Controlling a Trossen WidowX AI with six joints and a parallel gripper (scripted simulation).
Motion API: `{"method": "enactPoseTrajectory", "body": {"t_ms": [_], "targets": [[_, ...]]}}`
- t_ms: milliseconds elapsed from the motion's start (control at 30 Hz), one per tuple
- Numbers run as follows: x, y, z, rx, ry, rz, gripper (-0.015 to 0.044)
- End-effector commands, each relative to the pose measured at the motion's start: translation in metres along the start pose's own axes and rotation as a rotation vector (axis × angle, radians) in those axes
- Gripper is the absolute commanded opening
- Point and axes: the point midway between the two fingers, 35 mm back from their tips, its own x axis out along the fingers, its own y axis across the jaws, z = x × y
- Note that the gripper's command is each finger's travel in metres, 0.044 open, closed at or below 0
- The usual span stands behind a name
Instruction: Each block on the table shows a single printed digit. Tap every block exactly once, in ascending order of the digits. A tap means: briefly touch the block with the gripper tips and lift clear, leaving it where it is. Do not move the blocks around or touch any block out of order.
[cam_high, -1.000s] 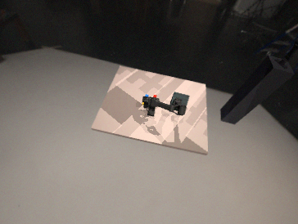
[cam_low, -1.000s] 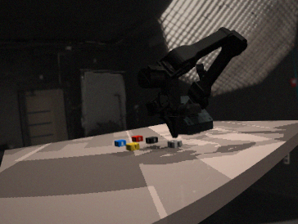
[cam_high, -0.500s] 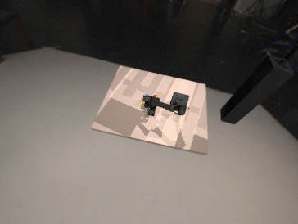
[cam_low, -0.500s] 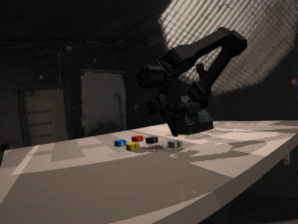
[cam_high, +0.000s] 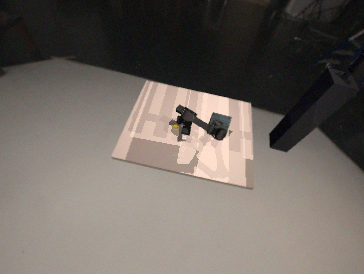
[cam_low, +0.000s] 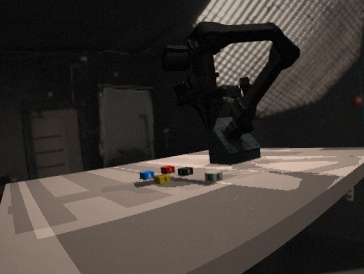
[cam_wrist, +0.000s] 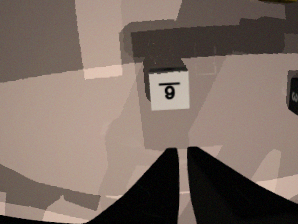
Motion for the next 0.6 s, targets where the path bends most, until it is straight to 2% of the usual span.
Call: {"method": "enactPoseTrajectory", "body": {"t_ms": [0, 233, 467, 567], "targets": [[-0.004, -0.012, 0.012, -0.002, 0.010, -0.003, 0.0020], [-0.009, -0.091, 0.063, -0.003, 0.007, -0.012, 0.0020], [-0.003, -0.184, 0.090, -0.007, 0.006, -0.009, 0.0020], [-0.002, -0.194, 0.091, -0.008, 0.006, -0.008, 0.0020]]}}
